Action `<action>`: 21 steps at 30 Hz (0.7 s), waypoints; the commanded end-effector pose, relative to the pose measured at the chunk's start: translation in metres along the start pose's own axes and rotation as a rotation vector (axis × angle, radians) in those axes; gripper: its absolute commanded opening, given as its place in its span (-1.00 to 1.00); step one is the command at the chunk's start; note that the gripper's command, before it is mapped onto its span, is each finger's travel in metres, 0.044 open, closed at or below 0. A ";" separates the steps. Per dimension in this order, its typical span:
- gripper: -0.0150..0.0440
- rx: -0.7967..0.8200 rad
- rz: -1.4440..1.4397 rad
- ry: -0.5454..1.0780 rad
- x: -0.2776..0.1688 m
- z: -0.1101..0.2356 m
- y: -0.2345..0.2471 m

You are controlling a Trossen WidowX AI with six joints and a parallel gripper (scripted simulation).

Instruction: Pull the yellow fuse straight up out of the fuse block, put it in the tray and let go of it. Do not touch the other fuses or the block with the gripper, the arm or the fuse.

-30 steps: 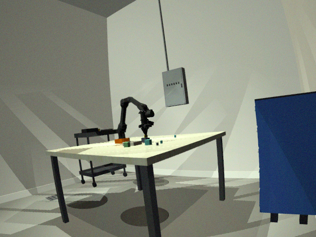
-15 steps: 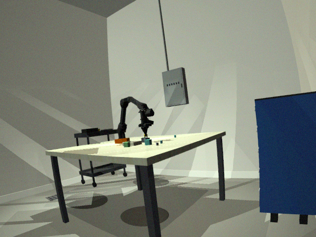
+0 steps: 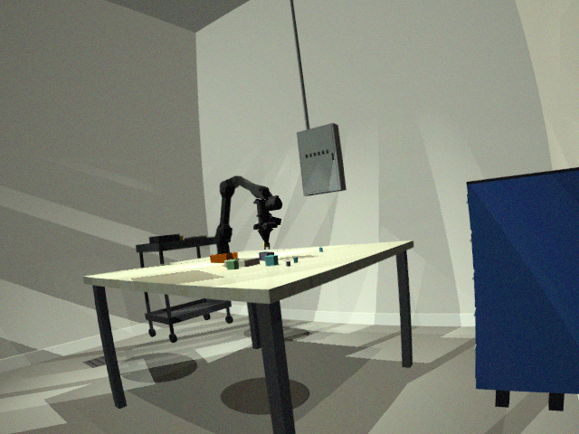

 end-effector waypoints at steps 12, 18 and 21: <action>-0.49 -0.004 0.001 0.006 -0.023 0.012 -0.014; -0.49 -0.006 0.001 0.009 -0.056 0.013 -0.030; -0.49 -0.006 0.001 0.010 -0.073 0.013 -0.037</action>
Point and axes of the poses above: the point midway between the two fingers, 35 mm back from their tips, its own z axis back along the fingers, its own y axis across the jaws, x = y × z, the point moved 7 cm from there along z, back along the fingers, and after that the axes turned 5 degrees about z, right-handed, at the moved point
